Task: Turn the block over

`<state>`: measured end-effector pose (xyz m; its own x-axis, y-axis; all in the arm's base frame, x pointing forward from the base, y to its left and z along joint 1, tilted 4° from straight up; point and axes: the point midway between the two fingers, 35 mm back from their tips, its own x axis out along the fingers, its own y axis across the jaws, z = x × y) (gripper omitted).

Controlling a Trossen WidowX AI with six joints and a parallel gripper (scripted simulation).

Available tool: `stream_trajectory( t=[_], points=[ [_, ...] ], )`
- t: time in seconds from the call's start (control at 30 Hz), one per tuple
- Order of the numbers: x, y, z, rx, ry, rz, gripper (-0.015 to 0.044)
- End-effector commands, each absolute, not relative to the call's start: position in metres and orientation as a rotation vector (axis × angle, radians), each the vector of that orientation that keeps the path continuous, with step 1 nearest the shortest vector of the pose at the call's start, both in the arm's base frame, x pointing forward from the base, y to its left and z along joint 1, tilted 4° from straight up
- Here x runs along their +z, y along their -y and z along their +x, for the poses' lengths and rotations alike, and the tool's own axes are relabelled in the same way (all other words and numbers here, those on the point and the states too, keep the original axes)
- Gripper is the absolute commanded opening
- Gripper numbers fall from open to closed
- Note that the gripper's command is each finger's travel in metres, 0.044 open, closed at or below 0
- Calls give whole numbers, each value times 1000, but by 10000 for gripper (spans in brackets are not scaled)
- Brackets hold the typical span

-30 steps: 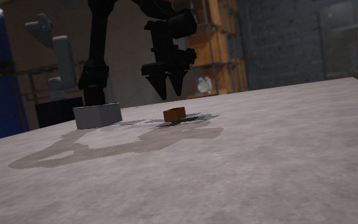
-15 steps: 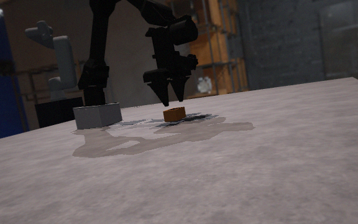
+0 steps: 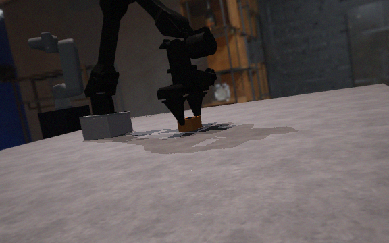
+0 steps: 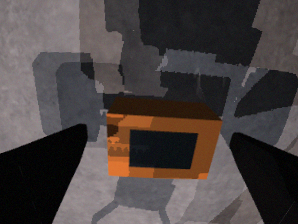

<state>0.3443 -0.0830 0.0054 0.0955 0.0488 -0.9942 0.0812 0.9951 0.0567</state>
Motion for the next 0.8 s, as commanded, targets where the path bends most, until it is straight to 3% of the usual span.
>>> stream_trajectory(
  t=[0.0, 0.17, 0.77],
  points=[
    [-2, 83, 342, -28, -1489, 108, 414],
    [-2, 83, 342, -28, -1489, 108, 282],
    [-2, 83, 342, -28, -1489, 108, 163]
  ],
)
